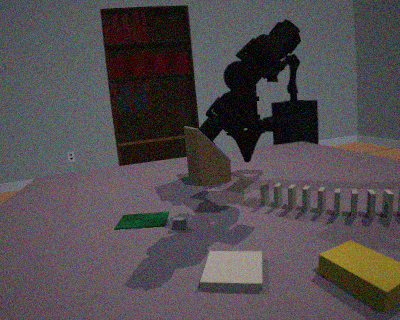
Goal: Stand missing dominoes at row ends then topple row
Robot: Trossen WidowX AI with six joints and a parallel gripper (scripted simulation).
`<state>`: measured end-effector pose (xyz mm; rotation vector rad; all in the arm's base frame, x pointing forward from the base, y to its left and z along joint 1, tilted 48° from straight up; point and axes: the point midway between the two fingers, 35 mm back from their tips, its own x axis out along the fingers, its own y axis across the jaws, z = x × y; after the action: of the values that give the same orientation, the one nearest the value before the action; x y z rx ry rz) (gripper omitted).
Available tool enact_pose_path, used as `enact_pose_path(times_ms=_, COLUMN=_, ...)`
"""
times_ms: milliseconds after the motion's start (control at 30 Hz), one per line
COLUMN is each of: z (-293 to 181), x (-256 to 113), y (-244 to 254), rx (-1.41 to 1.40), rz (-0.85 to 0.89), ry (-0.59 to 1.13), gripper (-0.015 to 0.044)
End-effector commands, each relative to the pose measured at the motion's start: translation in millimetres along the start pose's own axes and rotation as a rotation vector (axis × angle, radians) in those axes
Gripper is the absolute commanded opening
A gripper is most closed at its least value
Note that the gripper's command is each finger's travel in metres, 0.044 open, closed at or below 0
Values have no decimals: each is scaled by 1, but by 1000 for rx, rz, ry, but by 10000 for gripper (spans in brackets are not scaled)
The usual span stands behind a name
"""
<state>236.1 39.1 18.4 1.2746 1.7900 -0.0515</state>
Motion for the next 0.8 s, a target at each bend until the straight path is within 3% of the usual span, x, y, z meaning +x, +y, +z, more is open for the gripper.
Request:
enact_pose_path(times_ms=0, z=0, x=0, y=1, rx=1, rz=6, ry=0, gripper=0)
enact_pose_path(times_ms=367, z=1, x=3, y=1, rx=2, rz=6, ry=0, gripper=0)
enact_pose_path(times_ms=567, z=0, x=78, y=3, rx=2, rz=9, ry=3, gripper=0)
enact_pose_path(times_ms=767, z=-1, x=81, y=3, rx=2, rz=9, ry=4, gripper=0)
